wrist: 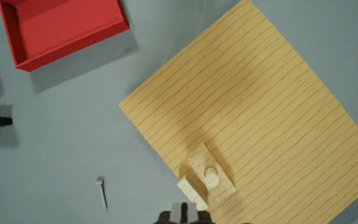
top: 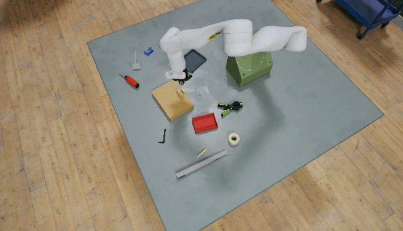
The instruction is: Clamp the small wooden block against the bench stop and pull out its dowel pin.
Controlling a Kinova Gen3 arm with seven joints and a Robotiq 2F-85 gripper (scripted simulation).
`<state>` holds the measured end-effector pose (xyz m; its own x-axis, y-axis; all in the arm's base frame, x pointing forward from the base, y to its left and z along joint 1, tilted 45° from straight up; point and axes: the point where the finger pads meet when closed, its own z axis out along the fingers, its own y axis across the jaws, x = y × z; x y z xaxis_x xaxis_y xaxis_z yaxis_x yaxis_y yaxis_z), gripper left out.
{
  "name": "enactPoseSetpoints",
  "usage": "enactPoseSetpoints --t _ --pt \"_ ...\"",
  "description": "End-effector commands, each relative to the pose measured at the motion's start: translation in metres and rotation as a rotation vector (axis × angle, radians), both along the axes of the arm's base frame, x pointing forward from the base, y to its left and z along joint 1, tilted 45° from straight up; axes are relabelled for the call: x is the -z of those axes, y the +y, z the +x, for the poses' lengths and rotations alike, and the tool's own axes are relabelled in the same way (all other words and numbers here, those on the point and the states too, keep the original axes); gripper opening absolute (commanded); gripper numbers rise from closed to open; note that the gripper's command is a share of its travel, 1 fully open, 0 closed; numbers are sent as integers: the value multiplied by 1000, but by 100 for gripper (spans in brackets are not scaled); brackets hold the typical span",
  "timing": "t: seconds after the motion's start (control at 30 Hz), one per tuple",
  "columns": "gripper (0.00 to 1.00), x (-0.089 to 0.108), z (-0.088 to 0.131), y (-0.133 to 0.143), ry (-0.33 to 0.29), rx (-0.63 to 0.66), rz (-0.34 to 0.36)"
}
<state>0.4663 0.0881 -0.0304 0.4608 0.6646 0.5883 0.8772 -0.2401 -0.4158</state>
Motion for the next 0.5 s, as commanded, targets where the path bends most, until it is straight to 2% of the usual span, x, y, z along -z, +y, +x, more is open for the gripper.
enactPoseSetpoints --t 0.0,0.27,0.33,0.47 --pt "10 0 0 -1 -63 -61 12" --pt "10 1 -2 0 -176 -178 35" --pt "10 1 -2 0 -176 -178 35" --pt "10 1 -2 0 -235 -238 47"
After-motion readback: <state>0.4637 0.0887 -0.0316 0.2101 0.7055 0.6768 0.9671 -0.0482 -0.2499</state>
